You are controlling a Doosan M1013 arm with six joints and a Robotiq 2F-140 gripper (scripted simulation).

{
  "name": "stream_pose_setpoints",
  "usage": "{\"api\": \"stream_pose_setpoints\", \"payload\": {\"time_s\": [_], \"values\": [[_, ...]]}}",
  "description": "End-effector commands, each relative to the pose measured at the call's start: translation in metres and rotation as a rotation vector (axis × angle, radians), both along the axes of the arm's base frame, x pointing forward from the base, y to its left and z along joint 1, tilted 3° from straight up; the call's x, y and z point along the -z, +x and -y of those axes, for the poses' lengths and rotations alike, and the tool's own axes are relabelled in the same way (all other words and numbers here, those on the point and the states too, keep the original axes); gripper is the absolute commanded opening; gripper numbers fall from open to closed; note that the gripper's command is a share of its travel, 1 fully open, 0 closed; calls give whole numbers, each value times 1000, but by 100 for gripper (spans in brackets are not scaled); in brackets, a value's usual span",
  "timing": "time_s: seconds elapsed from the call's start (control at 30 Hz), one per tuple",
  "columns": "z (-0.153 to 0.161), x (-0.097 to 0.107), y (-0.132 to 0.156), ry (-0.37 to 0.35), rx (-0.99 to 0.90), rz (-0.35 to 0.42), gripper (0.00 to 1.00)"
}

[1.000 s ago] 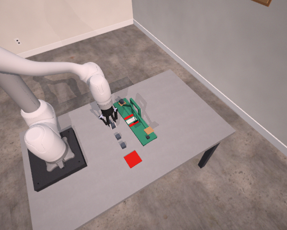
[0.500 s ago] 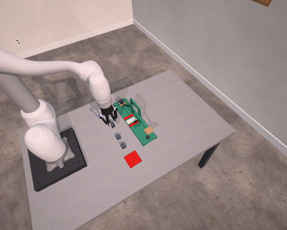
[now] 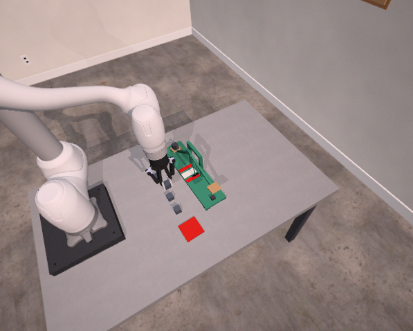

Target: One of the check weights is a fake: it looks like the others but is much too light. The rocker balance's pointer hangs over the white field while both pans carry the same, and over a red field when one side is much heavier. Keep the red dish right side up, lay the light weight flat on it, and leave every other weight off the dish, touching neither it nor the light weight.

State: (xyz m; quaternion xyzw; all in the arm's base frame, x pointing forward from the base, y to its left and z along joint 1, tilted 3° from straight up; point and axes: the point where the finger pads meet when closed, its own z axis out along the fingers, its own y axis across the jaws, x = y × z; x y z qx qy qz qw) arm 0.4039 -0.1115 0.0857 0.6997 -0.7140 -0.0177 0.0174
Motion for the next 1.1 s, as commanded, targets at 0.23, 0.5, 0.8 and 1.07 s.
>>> {"api": "stream_pose_setpoints", "payload": {"time_s": [0.23, 0.5, 0.8, 1.07], "values": [[96, -65, 2, 5, -2, 0, 24], [140, -95, 2, 5, -2, 0, 24], [147, -96, 68, 5, -2, 0, 24], [144, -86, 169, 5, -2, 0, 24]]}}
